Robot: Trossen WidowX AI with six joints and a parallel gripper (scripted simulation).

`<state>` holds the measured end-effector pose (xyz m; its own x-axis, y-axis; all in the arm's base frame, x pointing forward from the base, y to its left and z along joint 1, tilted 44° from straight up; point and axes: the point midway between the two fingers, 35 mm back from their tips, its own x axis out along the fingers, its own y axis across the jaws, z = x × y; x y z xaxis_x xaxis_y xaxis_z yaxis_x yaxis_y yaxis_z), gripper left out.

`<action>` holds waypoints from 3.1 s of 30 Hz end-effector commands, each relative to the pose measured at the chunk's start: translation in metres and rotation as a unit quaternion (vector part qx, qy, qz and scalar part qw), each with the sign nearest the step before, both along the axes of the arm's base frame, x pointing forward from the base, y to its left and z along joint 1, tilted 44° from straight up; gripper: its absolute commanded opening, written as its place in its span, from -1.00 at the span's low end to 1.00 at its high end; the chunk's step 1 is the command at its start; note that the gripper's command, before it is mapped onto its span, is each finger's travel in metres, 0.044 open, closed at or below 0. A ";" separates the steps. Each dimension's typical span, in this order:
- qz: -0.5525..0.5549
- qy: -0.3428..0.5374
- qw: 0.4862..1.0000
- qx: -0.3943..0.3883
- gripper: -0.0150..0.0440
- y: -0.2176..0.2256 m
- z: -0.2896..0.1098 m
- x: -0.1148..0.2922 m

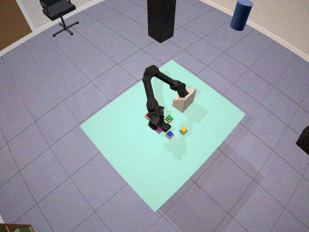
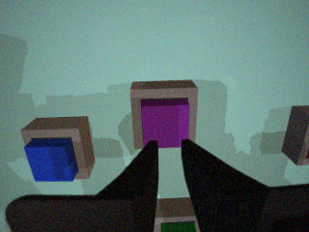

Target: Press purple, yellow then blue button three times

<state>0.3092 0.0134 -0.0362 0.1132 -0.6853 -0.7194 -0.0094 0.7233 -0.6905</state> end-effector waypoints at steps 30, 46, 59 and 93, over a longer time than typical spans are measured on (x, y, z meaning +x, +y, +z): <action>0.002 0.003 1.000 -0.003 -0.42 -0.025 -0.025 0.003; 0.002 0.003 1.000 -0.003 -0.42 -0.025 -0.025 0.003; 0.003 0.003 1.000 -0.001 -0.42 0.009 0.008 -0.001; 0.002 0.006 1.000 0.003 -0.42 0.091 -0.108 -0.133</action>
<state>0.1755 0.1056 -0.1399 0.0968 -0.6844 -0.7226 -0.0139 0.7251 -0.6885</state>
